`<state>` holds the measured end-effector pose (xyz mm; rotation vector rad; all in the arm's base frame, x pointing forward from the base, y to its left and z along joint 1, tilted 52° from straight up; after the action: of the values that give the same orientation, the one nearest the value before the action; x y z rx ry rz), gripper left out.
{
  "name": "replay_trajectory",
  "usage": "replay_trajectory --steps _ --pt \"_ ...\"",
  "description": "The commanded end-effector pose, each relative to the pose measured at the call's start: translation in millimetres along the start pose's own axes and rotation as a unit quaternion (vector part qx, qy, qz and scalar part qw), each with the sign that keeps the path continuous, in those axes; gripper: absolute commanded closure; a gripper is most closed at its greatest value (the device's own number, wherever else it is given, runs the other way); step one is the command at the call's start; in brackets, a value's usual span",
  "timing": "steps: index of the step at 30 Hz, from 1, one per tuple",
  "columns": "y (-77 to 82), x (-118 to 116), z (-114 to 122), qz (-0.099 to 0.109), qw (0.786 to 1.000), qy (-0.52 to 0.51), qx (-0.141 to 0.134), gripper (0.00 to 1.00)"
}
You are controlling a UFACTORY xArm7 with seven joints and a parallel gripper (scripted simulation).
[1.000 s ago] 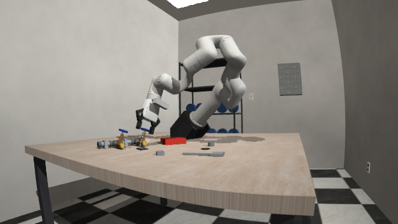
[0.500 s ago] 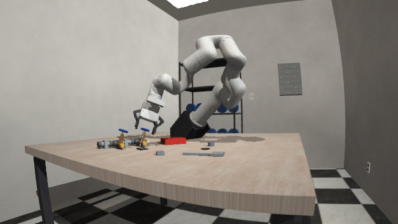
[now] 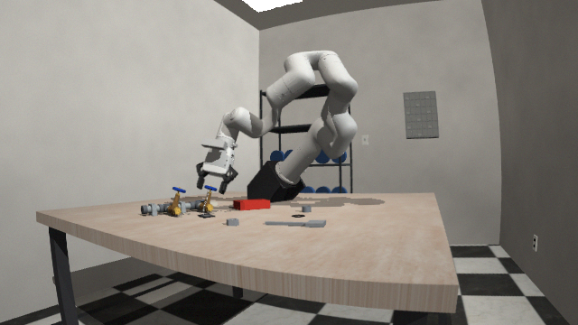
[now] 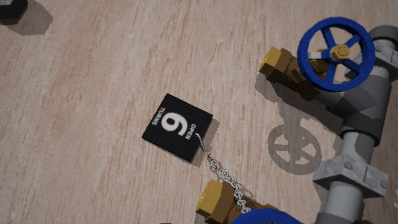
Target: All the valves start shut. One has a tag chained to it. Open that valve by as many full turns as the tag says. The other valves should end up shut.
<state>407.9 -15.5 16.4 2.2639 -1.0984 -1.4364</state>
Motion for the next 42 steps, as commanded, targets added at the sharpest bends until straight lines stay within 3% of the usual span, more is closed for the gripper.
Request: replay_trajectory --steps 1,4,5,12,19,21,22,25,32,38,39,42 --pt "1.5 1.2 -1.8 0.004 0.99 -0.139 -0.006 0.0" --pt "1.5 1.2 -1.8 0.005 0.987 -0.163 -0.005 0.0" --pt "1.5 1.2 -1.7 0.005 0.973 -0.232 -0.004 0.0" --pt "1.5 1.0 -1.5 0.006 0.926 -0.378 0.002 0.0" --pt "1.5 1.0 -1.5 0.007 0.85 -0.526 0.004 0.0" --pt "1.5 1.0 -1.5 0.007 0.85 -0.526 0.004 0.0" --pt "1.5 1.0 -1.6 0.008 0.811 -0.584 0.003 0.0" --pt "1.5 1.0 -1.7 0.008 0.777 -0.629 0.001 0.0" --pt "1.5 1.5 -2.8 0.017 0.672 -0.74 -0.016 0.0" --pt "1.5 1.5 -2.8 0.017 0.672 -0.74 -0.016 0.0" --pt "1.5 1.5 -2.8 0.017 0.672 -0.74 -0.016 1.0" --pt "1.5 1.5 -2.8 0.017 0.672 -0.74 -0.016 1.0"
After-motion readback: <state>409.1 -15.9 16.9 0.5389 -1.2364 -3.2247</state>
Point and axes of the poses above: the point where the finger pads meet when closed, its own y axis back along the fingers, its own x axis across the jaws, z = x × y, the point moved 3 cm from there along y, back along the fingers, and after that the axes turned 10 degrees about -y, right-handed, at the moved point
